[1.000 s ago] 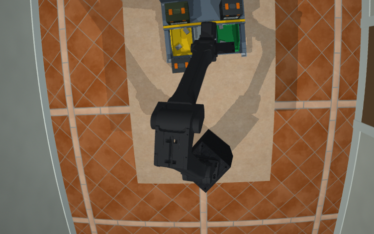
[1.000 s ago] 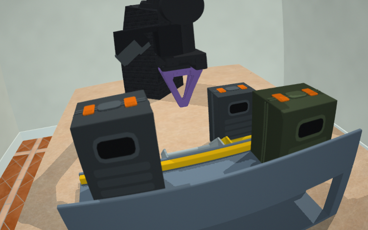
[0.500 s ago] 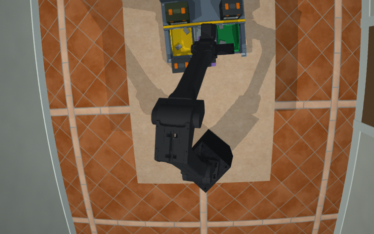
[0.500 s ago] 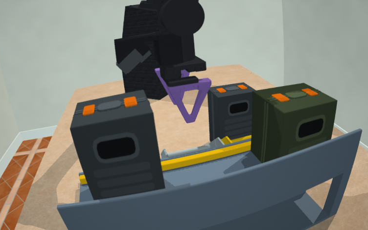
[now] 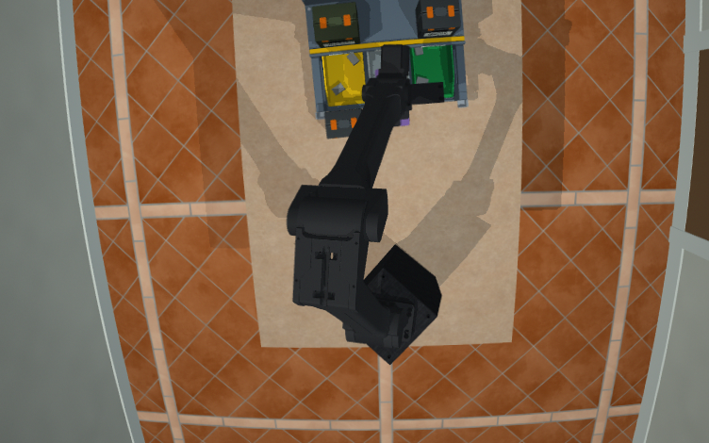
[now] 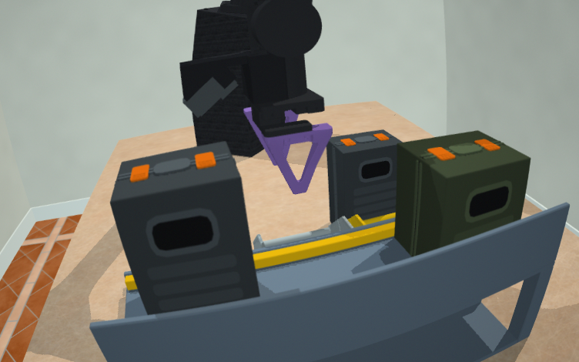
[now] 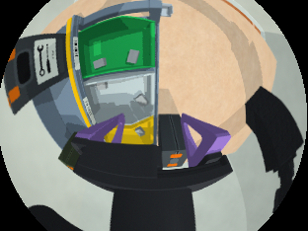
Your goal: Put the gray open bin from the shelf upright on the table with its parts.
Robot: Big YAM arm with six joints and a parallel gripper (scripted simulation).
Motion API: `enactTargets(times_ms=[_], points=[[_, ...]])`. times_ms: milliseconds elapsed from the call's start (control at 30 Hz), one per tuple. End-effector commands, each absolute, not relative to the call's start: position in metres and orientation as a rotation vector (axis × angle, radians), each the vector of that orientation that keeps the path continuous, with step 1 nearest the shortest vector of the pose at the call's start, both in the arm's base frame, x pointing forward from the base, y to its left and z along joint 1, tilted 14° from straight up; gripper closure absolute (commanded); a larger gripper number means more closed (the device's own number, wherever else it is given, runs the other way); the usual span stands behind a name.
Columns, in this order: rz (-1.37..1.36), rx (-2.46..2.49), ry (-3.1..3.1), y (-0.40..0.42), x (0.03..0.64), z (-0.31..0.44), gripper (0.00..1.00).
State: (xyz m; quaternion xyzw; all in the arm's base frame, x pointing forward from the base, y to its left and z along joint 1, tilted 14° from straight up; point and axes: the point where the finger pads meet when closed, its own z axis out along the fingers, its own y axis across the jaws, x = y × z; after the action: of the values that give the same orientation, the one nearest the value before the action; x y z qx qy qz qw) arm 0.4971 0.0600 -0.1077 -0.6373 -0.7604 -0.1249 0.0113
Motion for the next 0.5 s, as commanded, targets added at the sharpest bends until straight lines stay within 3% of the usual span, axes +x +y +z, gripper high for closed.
enactTargets(times_ms=[0,467], points=[[-0.381,-2.005,-2.354,0.0582,0.4973,-0.1117,0.10],[-0.394,-2.005,-2.362,0.0606,0.5019,-0.1145,0.10]])
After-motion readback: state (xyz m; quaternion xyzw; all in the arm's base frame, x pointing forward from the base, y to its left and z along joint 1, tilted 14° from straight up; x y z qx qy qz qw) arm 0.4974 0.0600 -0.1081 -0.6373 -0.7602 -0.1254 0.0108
